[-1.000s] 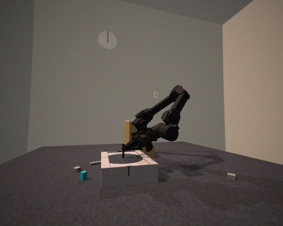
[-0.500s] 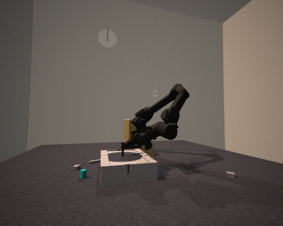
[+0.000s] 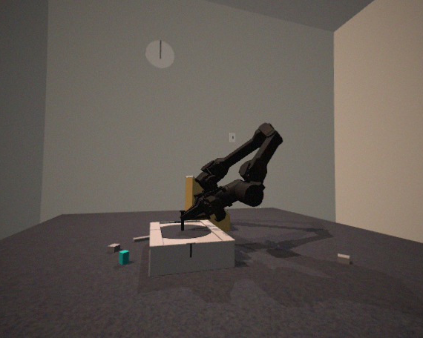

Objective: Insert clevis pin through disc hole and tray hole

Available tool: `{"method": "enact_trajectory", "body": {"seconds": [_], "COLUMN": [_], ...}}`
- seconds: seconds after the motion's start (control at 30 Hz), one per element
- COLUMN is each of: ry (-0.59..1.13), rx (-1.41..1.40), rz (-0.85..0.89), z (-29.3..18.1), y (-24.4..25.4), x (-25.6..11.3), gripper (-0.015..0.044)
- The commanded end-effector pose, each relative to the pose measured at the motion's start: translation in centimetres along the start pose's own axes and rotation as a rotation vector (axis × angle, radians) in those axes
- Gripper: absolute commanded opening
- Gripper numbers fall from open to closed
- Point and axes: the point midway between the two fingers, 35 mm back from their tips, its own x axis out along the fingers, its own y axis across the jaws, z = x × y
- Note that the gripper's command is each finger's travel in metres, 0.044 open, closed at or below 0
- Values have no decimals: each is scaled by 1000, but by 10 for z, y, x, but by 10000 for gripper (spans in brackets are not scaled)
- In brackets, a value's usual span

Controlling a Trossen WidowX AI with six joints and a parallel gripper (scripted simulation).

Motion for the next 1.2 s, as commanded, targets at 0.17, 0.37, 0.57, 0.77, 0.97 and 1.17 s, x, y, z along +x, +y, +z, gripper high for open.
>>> {"method": "enact_trajectory", "body": {"seconds": [0.17,0.37,0.57,0.77,0.97,1.17], "ry": [2,2,2,2,0,0], "rx": [1,1,1,1,-1,-1], "rz": [-3,-3,-3,-4,-2,-2], "z": [-1,-1,-1,-1,0,0], "y": [-4,-6,-8,-9,-8,-8], "x": [0,0,0,0,0,0], "gripper": [0,0,0,0,0,0]}}
